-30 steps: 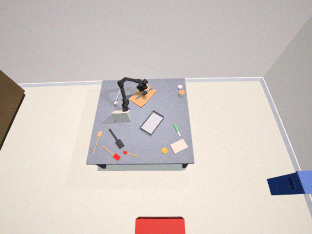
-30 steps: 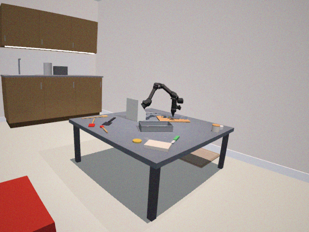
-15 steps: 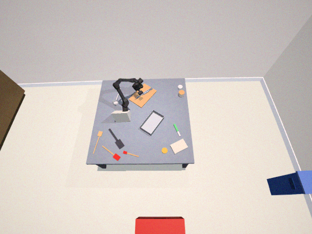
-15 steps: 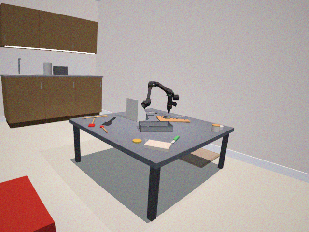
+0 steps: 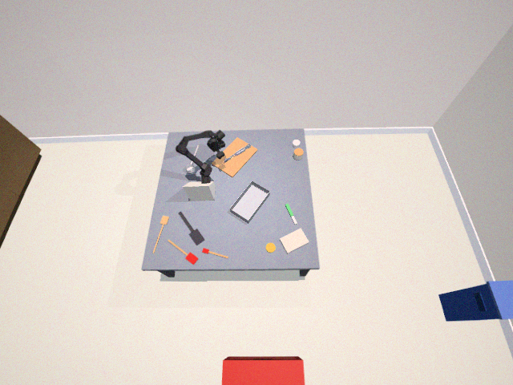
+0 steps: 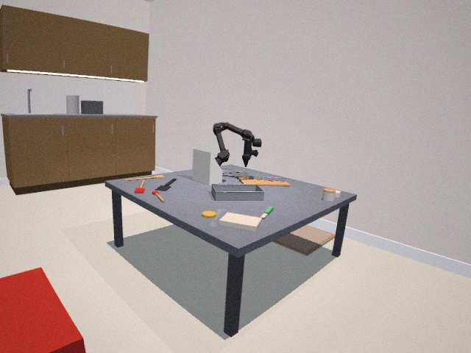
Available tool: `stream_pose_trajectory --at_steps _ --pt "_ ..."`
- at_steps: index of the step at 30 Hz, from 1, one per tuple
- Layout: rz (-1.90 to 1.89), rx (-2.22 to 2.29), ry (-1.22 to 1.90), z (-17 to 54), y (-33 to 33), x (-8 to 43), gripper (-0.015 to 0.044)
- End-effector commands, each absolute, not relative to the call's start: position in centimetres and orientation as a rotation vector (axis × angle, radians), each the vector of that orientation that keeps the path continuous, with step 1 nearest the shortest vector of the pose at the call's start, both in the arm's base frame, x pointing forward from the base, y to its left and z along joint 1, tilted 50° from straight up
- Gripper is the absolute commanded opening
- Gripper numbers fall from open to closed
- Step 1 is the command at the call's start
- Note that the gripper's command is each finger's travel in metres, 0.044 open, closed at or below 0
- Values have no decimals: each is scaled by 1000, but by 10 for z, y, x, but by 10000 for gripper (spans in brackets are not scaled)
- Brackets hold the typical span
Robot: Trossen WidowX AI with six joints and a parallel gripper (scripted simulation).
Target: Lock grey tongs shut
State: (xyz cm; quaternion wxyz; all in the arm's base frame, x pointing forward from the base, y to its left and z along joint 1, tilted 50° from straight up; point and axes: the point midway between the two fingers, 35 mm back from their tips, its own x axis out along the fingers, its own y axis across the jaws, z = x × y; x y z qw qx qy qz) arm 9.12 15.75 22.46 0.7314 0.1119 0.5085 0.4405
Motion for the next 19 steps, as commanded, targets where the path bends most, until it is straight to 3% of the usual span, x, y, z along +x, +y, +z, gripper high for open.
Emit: stream_pose_trajectory --at_steps 1,19 --pt "974 239 1113 232 150 91 440" --pt "985 259 1092 257 131 88 440"
